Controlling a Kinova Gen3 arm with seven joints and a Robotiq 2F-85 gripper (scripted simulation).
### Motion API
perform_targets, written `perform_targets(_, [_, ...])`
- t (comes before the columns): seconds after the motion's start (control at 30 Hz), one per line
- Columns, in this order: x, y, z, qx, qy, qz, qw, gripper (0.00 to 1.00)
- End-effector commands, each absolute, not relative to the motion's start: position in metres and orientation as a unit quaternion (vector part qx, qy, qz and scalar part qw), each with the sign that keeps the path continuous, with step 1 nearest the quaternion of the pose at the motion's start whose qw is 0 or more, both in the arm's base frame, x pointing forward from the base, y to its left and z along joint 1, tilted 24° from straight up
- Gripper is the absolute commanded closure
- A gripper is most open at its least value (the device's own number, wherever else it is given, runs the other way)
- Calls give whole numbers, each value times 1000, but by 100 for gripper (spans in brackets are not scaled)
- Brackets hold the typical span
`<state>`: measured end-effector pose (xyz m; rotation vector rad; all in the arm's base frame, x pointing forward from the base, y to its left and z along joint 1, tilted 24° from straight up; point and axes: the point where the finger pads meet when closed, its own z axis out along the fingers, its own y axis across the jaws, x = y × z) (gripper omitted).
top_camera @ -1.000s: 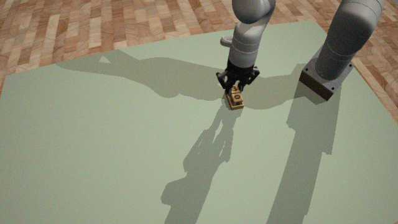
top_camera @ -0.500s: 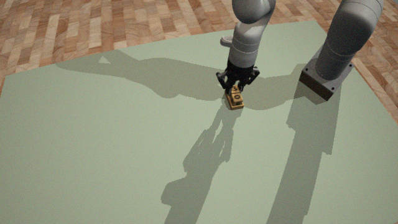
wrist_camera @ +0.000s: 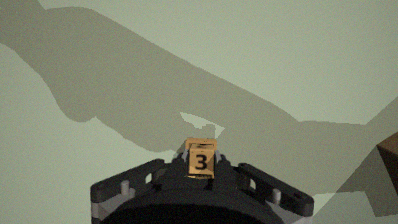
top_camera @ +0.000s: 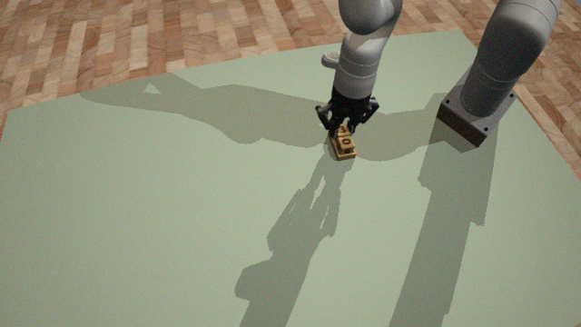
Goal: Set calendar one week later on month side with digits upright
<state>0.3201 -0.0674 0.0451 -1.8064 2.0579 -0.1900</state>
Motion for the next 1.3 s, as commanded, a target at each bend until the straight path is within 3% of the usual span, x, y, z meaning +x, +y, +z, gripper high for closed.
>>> perform_targets(0.0, [320, -66, 48, -643, 736, -67, 199, 74])
perform_targets(1.27, [291, -79, 124, -644, 736, -67, 200, 74])
